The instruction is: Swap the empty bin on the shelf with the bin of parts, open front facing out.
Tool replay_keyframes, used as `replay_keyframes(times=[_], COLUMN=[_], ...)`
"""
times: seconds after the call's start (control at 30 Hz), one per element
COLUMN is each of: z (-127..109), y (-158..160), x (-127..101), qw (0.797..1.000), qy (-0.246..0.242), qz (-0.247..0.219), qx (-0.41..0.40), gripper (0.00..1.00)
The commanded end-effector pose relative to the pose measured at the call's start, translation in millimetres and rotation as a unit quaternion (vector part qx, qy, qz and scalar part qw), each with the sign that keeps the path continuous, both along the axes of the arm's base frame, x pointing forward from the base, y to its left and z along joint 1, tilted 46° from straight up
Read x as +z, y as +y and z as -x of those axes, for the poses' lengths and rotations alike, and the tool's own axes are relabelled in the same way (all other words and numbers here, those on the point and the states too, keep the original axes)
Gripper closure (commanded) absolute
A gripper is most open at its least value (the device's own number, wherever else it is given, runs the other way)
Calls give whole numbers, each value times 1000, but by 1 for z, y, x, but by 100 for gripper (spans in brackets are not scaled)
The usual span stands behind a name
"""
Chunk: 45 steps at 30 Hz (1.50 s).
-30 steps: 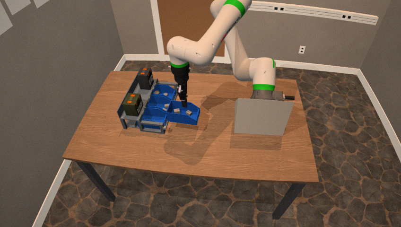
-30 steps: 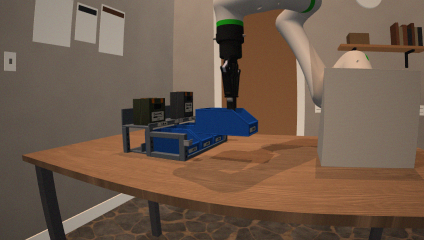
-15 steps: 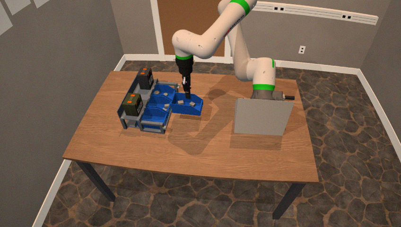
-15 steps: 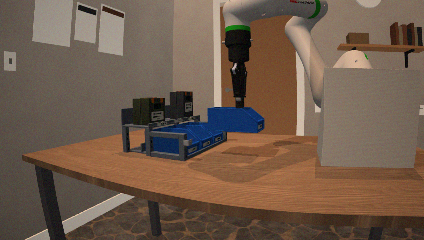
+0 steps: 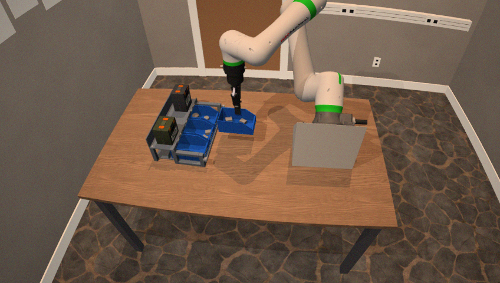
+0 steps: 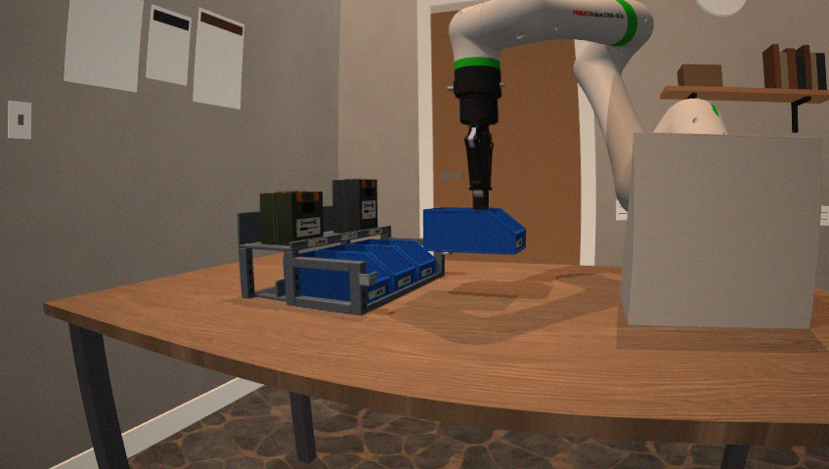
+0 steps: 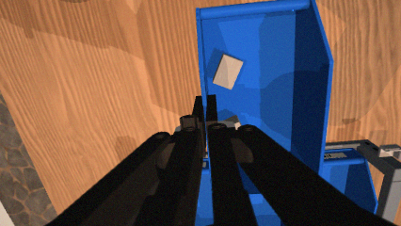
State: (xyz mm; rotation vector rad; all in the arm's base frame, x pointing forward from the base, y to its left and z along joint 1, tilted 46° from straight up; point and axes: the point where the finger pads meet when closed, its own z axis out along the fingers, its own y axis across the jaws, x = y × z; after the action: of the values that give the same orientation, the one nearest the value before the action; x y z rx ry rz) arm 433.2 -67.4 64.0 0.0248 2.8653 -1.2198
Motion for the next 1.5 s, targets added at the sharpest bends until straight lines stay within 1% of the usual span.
replay_keyframes(times=[0.0, 0.53, 0.77, 0.83, 1.33, 1.47], z=[-1, -1, -1, -1, -2, -2], y=[1, -4, -15, -15, -46, -49], x=[0, -4, -14, -14, -44, -47], qw=[1000, 1000, 1000, 1000, 1000, 1000], qy=[-1, -1, -1, -1, -1, -1], qz=[0, 0, 0, 0, 0, 0], qx=[1, 1, 1, 1, 1, 1], gripper=[90, 90, 90, 90, 90, 90])
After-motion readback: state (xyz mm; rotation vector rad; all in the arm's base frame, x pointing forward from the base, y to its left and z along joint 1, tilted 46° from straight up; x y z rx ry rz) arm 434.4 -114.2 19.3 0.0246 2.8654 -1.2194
